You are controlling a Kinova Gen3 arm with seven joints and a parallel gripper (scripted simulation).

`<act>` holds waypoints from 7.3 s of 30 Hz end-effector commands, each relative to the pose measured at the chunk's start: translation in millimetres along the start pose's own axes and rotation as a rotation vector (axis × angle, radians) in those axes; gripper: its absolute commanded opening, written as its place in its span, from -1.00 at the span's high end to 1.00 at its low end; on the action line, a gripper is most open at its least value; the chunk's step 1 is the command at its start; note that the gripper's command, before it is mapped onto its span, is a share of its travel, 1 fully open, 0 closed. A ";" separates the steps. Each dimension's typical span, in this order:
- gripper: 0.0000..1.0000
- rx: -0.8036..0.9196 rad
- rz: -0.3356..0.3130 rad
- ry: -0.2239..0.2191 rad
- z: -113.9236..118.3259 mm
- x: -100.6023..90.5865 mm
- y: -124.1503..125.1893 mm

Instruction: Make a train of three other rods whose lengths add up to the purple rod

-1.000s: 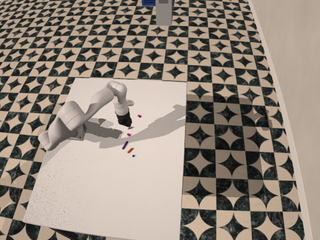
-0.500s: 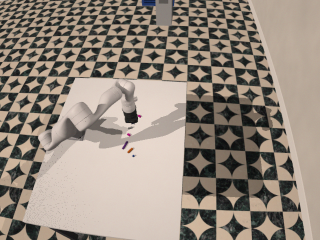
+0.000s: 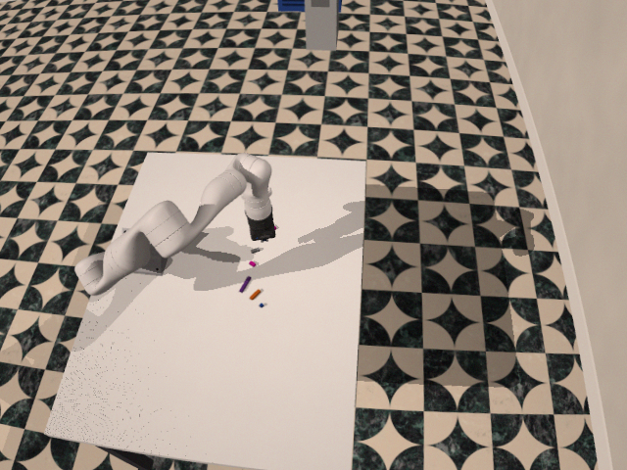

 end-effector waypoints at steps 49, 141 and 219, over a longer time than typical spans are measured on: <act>0.52 -0.024 -0.004 0.005 -0.4 86.8 -0.2; 0.52 0.038 -0.002 0.001 -1.7 87.0 -4.6; 0.52 0.037 -0.004 0.004 -2.7 98.4 -3.6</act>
Point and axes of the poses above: the point where the finger pads meet when closed, its own x axis out along the fingers, its own z axis across the jaws, y = z × x, the point moved 5 cm from there along -x, back along the fingers, and after that the axes turned 2 degrees about x, right-handed, at the moved point
